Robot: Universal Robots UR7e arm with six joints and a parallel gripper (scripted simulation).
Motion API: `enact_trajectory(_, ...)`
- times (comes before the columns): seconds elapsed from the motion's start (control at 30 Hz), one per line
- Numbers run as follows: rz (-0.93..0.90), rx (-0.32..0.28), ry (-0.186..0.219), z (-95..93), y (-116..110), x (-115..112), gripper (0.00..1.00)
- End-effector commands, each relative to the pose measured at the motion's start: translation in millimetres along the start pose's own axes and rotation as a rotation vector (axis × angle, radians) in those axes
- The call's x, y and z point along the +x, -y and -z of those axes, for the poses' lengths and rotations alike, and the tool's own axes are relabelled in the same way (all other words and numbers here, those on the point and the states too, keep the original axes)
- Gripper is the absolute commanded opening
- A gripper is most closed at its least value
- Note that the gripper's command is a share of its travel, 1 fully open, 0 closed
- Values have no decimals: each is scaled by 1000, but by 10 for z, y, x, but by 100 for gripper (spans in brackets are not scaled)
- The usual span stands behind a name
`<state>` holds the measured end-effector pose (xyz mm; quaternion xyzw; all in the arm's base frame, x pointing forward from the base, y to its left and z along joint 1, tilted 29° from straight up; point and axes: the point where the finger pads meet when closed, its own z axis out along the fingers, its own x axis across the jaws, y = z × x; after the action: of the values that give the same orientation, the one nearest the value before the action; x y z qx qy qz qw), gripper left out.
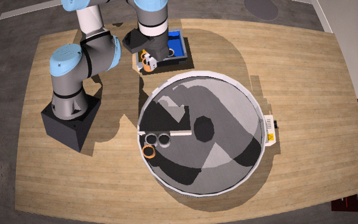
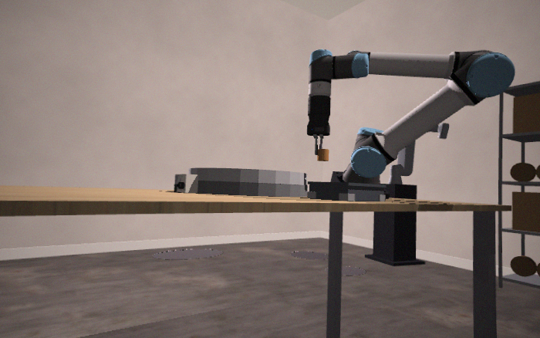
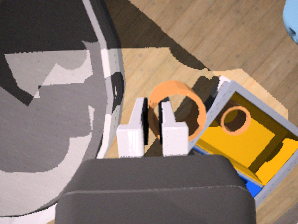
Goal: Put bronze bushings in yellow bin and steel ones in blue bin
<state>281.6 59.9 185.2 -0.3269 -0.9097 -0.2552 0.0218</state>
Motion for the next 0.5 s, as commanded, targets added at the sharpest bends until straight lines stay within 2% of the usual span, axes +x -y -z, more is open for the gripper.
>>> enact_trajectory(0.0, -87, 12, 8, 35, -185, 205, 0)
enact_trajectory(0.03, -87, 12, 8, 35, -185, 205, 0)
enact_trajectory(0.13, -172, 11, 9, 31, -374, 435, 0)
enact_trajectory(0.23, -206, 12, 9, 31, -448, 525, 0)
enact_trajectory(0.47, -240, 12, 10, 31, -521, 613, 0)
